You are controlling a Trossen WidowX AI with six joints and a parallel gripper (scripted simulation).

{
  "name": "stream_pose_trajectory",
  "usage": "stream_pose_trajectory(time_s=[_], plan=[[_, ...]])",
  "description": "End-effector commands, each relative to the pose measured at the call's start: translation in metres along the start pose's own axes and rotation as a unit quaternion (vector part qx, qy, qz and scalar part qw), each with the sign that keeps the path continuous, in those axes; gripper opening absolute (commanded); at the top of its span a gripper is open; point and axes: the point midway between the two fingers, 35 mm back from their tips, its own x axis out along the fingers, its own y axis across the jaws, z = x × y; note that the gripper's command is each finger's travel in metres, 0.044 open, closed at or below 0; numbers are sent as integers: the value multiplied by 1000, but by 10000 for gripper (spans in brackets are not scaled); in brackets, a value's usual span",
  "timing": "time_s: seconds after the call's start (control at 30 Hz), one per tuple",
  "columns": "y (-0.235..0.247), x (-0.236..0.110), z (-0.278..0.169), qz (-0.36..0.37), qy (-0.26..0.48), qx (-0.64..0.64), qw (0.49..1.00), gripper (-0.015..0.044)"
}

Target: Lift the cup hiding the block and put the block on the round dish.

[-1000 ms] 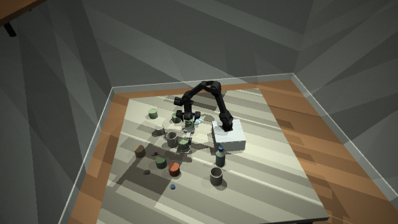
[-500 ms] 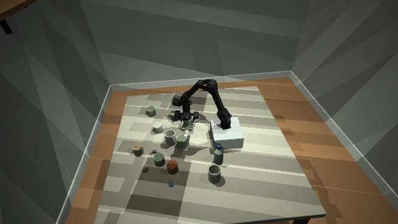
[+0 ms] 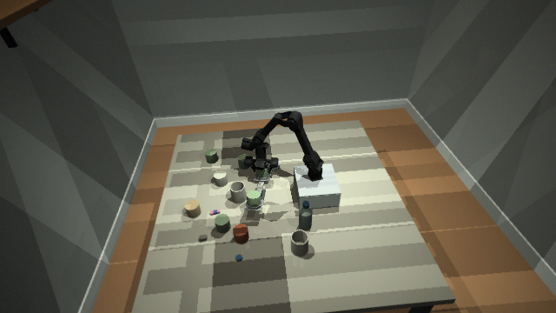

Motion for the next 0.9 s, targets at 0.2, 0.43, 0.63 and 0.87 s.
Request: stream_pose_trajectory(time_s=[0.2, 0.43, 0.63, 0.87], plan=[[2, 3, 1, 4, -3, 2, 1000, 340], [2, 3, 1, 4, -3, 2, 1000, 254], [1, -2, 1, 4, -3, 2, 1000, 97], [-1, -10, 0, 4, -3, 2, 1000, 0]])
